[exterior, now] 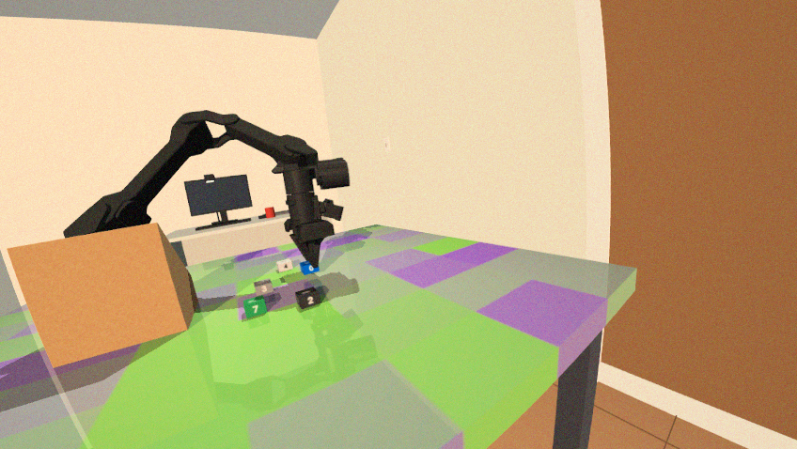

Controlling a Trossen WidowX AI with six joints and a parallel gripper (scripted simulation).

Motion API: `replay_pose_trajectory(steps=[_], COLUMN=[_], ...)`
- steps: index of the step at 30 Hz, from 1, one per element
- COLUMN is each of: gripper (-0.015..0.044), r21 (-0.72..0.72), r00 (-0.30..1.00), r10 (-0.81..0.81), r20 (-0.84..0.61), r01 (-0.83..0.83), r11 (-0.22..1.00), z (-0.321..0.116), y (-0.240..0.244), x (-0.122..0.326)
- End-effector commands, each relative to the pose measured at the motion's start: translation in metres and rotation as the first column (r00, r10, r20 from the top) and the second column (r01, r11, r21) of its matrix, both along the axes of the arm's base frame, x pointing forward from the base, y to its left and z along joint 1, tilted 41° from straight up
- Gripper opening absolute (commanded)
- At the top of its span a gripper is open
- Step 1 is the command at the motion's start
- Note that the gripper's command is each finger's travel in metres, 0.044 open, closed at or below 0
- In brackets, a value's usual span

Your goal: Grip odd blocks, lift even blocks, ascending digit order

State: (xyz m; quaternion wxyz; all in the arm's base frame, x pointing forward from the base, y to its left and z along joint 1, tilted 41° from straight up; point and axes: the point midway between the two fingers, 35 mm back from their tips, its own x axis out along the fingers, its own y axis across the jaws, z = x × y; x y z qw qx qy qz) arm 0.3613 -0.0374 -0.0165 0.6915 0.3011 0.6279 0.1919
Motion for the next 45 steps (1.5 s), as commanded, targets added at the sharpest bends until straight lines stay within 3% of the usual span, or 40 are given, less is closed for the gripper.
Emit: replay_pose_trajectory(steps=[1,27,38,45], gripper=[0.0120,0.0120,0.0400,0.0400], r21=[-0.002,-0.002,-0.002,-0.003], r00=[1.000,1.000,1.000,1.000], r10=[0.004,0.004,0.004,0.004], r20=[0.003,0.003,0.003,0.003], r01=[-0.004,-0.004,-0.004,-0.004], r11=[1.000,1.000,1.000,1.000], z=[0.001,-0.010,-0.010,0.015], y=[0.000,0.009,0.009,-0.012], x=[0.000,0.002,0.002,-0.002])
